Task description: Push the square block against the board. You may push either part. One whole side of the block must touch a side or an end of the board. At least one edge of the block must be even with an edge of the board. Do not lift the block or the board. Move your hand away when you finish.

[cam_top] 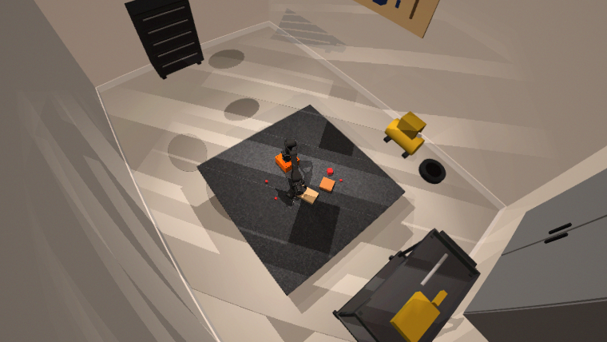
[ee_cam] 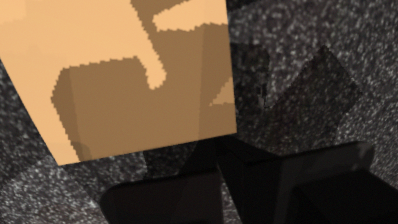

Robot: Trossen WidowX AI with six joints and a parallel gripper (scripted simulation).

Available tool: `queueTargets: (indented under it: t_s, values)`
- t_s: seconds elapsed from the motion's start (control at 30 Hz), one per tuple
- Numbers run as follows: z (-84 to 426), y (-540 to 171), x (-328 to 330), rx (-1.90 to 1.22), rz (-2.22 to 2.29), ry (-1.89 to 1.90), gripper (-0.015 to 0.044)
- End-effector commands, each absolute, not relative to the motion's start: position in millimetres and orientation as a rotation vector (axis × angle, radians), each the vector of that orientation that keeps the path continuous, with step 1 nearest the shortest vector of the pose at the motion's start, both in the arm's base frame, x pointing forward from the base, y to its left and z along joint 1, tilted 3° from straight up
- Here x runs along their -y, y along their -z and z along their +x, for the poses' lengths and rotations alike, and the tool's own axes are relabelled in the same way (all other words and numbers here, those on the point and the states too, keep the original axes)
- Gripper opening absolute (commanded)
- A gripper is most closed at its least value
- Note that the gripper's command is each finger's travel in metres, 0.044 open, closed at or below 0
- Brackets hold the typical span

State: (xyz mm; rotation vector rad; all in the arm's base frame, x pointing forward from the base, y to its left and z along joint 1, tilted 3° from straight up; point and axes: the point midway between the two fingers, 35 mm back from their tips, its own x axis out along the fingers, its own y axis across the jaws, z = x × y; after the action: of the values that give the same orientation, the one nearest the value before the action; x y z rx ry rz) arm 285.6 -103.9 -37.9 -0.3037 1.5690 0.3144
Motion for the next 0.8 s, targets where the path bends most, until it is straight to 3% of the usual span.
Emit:
queueTargets:
  t_s: [0.0, 0.77]
  values:
    - [293.2, 38.1, 100.1, -1.564, -0.302, -0.317, 0.0]
    - [318.8, 37.8, 89.2, -1.562, -0.302, -0.317, 0.0]
